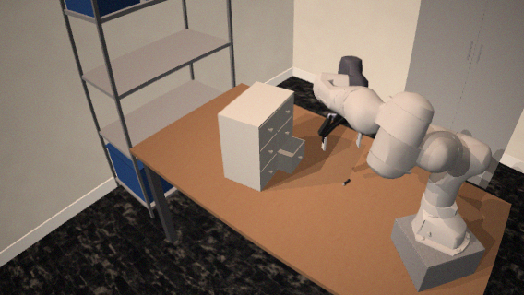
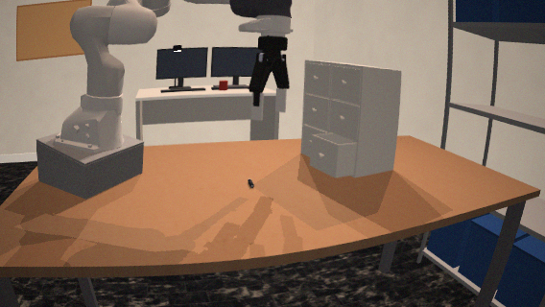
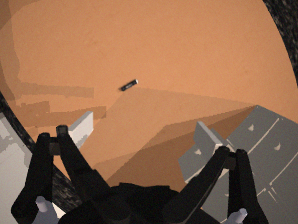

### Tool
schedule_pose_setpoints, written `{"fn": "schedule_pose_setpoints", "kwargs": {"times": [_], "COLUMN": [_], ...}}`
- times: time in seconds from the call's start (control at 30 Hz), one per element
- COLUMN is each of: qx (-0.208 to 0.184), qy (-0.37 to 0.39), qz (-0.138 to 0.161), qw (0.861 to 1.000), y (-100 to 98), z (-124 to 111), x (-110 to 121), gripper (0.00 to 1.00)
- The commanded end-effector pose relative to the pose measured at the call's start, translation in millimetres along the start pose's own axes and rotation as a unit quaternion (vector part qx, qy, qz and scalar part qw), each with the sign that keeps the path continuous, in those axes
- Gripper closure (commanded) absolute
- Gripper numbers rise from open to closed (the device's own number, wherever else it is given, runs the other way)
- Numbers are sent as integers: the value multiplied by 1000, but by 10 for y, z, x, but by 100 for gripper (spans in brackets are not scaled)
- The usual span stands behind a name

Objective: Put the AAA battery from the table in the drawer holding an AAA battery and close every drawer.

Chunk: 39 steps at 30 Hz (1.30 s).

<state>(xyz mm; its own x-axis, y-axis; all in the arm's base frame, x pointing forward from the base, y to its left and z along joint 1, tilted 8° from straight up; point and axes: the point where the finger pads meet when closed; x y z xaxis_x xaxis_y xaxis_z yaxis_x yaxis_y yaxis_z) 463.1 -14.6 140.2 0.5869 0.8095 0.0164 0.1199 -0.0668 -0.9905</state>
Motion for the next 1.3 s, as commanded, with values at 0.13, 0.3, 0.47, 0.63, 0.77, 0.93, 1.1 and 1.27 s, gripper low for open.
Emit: {"fn": "schedule_pose_setpoints", "kwargs": {"times": [0.13,0.3,0.47,0.63,0.77,0.93,1.1,1.27], "qx": [-3,-3,-2,-2,-2,-2,-2,-2], "qy": [167,236,296,328,365,402,425,441], "qz": [-1,-1,-1,-1,-1,-1,-2,-2], "qw": [986,972,955,945,931,916,905,897], "y": [190,342,477,550,635,722,776,816], "z": [55,100,140,162,187,213,229,241], "x": [-61,-138,-206,-243,-286,-330,-357,-378], "gripper": [0,0,0,0,0,0,0,0]}}
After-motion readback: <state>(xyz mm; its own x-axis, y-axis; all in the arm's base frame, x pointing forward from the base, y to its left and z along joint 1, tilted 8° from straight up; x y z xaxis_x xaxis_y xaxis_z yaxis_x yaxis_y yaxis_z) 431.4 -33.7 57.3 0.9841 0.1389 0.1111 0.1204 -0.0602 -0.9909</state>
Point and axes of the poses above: the point where the finger pads meet when closed, its own y axis out along the fingers, its own x axis across the jaws, z = x × y, and after that the axes turned 4 degrees about y, right-handed
